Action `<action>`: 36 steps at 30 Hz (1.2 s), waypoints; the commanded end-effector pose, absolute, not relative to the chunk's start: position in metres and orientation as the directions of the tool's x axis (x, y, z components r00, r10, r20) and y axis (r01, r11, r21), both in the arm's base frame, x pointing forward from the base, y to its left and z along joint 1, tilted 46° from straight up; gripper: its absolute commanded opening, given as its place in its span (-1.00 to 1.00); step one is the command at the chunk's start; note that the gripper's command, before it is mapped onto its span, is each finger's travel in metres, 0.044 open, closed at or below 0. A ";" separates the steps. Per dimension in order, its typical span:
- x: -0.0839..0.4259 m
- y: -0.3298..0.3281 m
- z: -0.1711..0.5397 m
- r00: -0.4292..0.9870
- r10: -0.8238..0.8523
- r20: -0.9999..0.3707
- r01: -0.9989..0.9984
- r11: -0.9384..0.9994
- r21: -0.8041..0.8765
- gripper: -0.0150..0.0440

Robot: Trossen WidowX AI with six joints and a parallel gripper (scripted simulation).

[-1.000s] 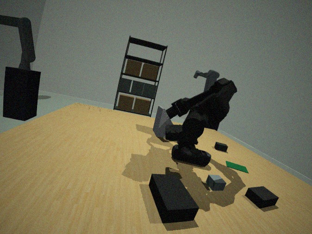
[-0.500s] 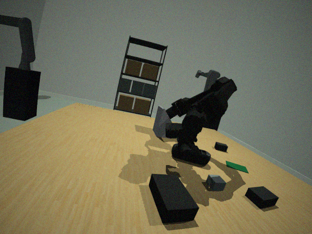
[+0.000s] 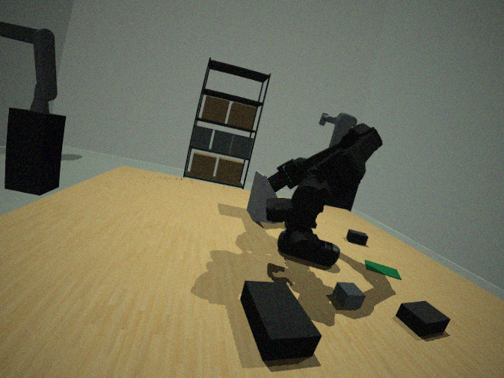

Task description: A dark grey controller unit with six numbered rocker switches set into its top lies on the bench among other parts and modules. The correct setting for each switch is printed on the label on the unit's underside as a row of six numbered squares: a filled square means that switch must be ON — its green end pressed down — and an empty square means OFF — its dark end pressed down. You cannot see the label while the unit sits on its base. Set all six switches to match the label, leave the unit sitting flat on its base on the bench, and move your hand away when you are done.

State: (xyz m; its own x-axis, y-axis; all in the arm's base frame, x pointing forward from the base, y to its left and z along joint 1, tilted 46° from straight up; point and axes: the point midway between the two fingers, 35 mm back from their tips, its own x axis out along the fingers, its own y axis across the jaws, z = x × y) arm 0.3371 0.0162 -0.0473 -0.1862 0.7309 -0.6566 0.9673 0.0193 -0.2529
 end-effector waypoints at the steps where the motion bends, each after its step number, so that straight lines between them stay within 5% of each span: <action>1: 0.326 0.024 -0.052 -0.226 0.731 -0.643 0.956 0.042 -0.289 -0.49; 31: 0.326 0.024 -0.052 -0.226 0.731 -0.643 0.956 0.042 -0.289 -0.49; 36: 0.357 0.001 -0.040 -0.196 0.727 -0.658 0.965 0.024 -0.262 -0.49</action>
State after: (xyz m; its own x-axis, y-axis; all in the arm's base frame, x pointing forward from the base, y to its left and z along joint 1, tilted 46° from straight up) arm 0.3403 0.0142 -0.0446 -0.2063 0.7336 -0.6476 0.9601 0.0239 -0.2788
